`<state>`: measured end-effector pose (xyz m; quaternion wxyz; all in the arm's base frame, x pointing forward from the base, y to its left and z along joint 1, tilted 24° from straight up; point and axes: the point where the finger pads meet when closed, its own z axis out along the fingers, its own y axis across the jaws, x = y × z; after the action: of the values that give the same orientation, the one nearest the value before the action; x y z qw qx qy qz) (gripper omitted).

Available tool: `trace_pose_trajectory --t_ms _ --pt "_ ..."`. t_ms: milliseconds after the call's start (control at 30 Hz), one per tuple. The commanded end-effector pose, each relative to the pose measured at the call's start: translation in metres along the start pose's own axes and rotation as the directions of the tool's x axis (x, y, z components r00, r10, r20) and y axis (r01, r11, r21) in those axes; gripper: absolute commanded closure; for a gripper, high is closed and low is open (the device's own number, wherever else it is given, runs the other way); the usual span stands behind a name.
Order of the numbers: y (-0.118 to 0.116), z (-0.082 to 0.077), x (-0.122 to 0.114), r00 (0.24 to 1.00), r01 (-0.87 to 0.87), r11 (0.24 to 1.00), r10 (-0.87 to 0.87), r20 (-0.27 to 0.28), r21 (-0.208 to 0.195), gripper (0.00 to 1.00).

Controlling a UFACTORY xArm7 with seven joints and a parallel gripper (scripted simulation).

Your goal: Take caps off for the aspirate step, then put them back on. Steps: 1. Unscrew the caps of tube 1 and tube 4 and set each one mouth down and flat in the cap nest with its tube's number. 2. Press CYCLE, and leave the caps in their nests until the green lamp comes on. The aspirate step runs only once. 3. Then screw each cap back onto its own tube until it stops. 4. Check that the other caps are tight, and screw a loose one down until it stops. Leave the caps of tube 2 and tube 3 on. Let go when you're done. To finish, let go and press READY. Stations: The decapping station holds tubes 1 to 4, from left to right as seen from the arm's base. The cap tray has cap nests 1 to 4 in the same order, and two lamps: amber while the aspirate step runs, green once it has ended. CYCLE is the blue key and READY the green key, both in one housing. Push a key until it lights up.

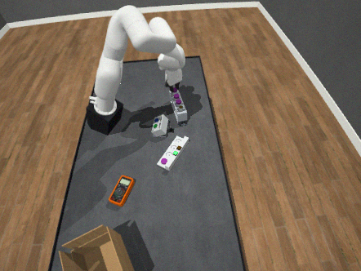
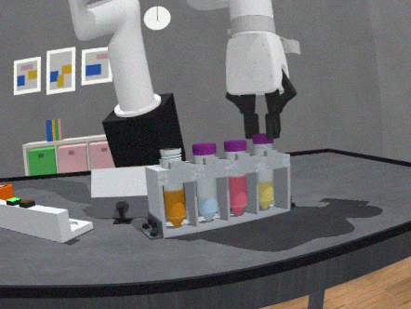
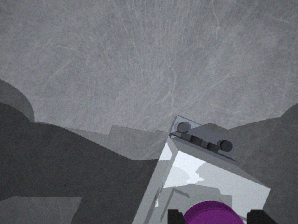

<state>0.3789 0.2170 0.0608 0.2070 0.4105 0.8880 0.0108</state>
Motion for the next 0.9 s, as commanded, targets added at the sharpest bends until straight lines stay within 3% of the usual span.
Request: trace_pose_trajectory --t_ms 0,333,367,867 --pt "0.0022 0.0010 0.0004 1.000 0.001 1.000 -0.001 0.000 -0.006 1.00" --pt "0.0022 0.0027 0.0004 1.000 0.001 1.000 -0.001 0.000 -0.006 1.00" --pt "0.0022 0.0027 0.0004 1.000 0.001 1.000 -0.001 0.000 -0.006 0.54" --pt "0.0022 0.0028 0.0004 1.000 0.001 1.000 -0.001 0.000 -0.006 0.54"
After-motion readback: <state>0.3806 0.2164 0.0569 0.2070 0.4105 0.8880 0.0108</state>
